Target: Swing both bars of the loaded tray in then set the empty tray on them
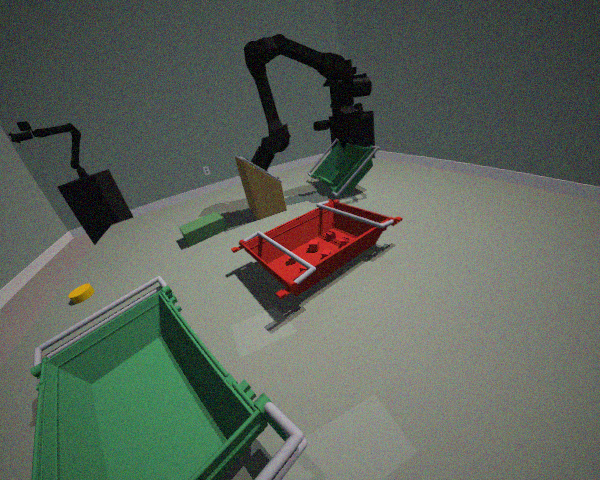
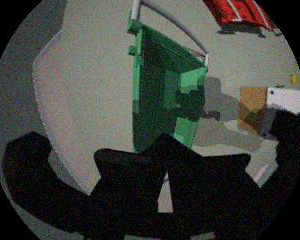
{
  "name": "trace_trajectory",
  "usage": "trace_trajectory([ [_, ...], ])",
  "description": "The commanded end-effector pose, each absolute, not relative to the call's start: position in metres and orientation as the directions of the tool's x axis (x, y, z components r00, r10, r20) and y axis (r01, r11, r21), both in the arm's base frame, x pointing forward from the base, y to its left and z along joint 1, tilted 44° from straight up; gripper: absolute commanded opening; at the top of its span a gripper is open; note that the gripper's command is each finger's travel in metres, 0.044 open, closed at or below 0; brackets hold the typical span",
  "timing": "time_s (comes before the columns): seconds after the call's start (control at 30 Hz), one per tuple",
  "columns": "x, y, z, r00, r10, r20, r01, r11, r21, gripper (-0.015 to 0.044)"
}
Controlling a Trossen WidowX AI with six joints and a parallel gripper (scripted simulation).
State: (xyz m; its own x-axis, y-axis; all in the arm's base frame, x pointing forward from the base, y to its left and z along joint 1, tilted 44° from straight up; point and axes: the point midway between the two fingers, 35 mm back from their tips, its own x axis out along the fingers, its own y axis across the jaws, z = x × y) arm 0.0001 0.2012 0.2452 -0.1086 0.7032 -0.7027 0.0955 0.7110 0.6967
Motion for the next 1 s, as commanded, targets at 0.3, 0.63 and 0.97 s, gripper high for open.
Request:
trace_trajectory([
  [0.3, 0.005, 0.188, 0.275, -0.102, 0.706, -0.7, 0.096, 0.708, 0.7, 0.0],
  [0.63, 0.006, 0.181, 0.278, -0.098, 0.698, -0.71, 0.101, 0.716, 0.69, 0.0],
  [0.97, 0.006, 0.181, 0.278, -0.098, 0.698, -0.71, 0.101, 0.716, 0.69, 0.0],
])
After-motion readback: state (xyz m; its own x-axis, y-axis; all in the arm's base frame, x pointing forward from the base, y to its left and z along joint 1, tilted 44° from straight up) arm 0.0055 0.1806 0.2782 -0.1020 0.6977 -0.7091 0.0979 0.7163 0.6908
